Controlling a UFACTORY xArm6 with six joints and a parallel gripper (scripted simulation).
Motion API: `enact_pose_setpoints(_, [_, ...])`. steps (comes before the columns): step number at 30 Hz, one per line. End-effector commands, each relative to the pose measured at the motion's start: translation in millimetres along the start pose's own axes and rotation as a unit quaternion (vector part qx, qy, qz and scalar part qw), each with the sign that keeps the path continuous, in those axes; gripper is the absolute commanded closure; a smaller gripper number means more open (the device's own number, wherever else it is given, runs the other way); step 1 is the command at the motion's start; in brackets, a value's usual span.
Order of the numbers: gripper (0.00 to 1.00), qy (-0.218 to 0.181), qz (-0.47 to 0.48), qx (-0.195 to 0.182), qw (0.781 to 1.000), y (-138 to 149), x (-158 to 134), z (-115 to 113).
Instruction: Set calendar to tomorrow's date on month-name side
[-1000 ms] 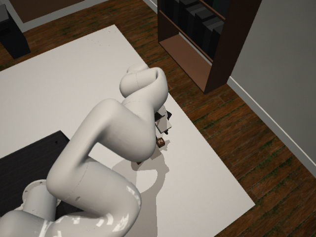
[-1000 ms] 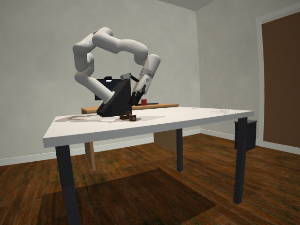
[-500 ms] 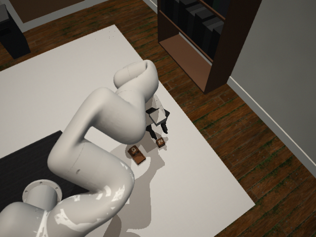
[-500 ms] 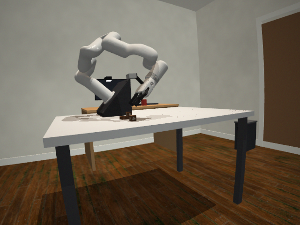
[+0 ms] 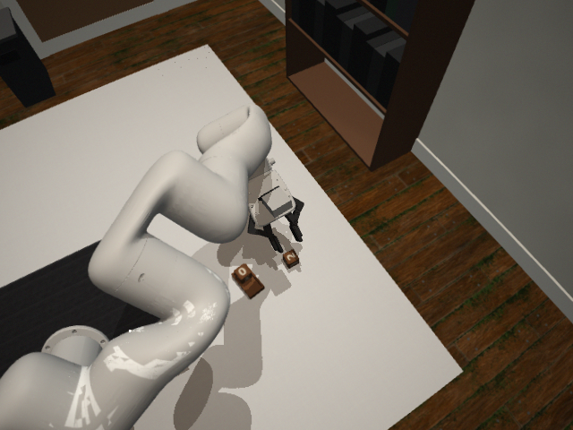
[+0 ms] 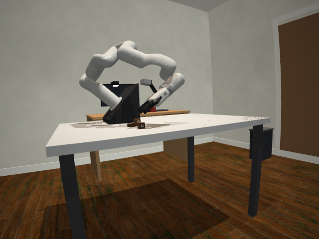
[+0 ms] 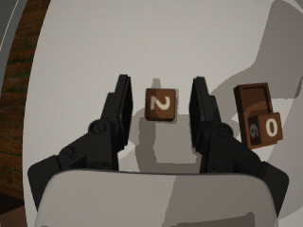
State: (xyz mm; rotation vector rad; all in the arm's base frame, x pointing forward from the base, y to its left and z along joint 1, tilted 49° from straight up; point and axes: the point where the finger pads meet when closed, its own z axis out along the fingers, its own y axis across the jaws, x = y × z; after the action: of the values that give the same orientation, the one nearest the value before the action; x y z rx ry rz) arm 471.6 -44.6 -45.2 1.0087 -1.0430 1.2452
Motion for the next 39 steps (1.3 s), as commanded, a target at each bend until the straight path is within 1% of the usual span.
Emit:
enact_pose_setpoints(1, [0.53, 0.005, 0.002, -0.002, 1.0, -1.8, 1.3, -1.2])
enact_pose_setpoints(21, [0.53, 0.005, 0.002, -0.002, 1.0, -1.8, -2.3, 1.4])
enact_pose_setpoints(39, [0.53, 0.005, 0.002, -0.002, 1.0, -1.9, -22.6, 15.9])
